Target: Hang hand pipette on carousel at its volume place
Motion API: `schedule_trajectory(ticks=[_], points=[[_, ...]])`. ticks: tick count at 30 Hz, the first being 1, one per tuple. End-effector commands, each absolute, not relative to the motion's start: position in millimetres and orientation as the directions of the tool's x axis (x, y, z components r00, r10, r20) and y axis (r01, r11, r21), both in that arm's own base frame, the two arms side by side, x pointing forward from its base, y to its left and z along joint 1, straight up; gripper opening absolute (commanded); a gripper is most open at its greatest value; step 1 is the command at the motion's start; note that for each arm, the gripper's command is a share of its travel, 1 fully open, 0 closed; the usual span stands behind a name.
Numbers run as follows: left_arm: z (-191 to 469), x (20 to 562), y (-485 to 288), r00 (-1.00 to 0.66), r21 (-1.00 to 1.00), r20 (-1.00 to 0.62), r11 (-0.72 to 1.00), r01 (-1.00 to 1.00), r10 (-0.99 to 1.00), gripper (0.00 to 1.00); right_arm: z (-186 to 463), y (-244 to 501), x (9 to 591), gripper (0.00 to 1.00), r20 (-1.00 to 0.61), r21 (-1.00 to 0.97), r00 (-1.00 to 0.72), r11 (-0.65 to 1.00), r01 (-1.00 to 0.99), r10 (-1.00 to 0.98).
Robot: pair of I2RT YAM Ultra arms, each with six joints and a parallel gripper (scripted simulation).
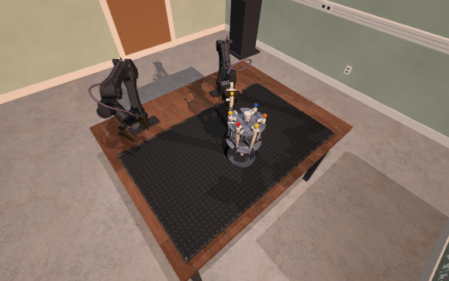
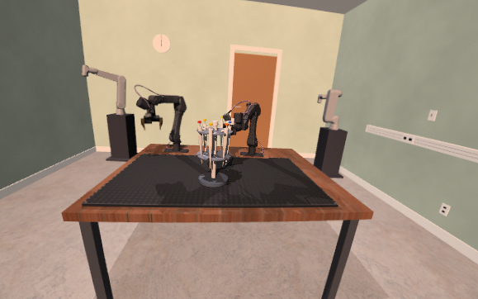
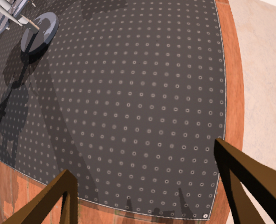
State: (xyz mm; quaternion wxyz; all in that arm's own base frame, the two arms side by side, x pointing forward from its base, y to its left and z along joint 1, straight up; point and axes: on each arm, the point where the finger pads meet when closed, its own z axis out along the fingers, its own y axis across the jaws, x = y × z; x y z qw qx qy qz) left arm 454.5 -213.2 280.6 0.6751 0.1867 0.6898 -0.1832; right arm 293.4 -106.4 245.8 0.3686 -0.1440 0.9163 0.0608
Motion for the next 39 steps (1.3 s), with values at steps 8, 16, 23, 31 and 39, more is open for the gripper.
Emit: schedule_trajectory(ticks=[8, 16, 23, 31, 39], points=[[297.3, 470.6, -211.4, 0.003, -0.005, -1.000, 0.864, 0.503, -0.007, 0.12, 252.8, -109.2, 297.4, 1.00, -0.711, -0.008, -0.665, 0.949, -0.314, -0.226], [300.1, 479.5, -211.6, 0.006, -0.004, -1.000, 0.864, 0.503, -0.008, 0.12, 252.8, -109.2, 297.4, 1.00, -0.711, -0.008, -0.665, 0.949, -0.314, -0.226], [312.6, 481.4, -210.4, 0.029, 0.000, -0.999, 0.864, 0.503, -0.017, 0.12, 252.8, -109.2, 297.4, 1.00, -0.711, -0.008, -0.665, 0.949, -0.314, -0.226], [318.1, 480.1, -210.6, 0.045, 0.003, -0.999, 0.863, 0.505, -0.023, 0.12, 252.8, -109.2, 297.4, 1.00, -0.711, -0.008, -0.665, 0.949, -0.314, -0.226], [318.1, 480.2, -210.5, 0.045, 0.003, -0.999, 0.864, 0.504, -0.023, 0.12, 252.8, -109.2, 297.4, 1.00, -0.711, -0.008, -0.665, 0.949, -0.314, -0.226]])
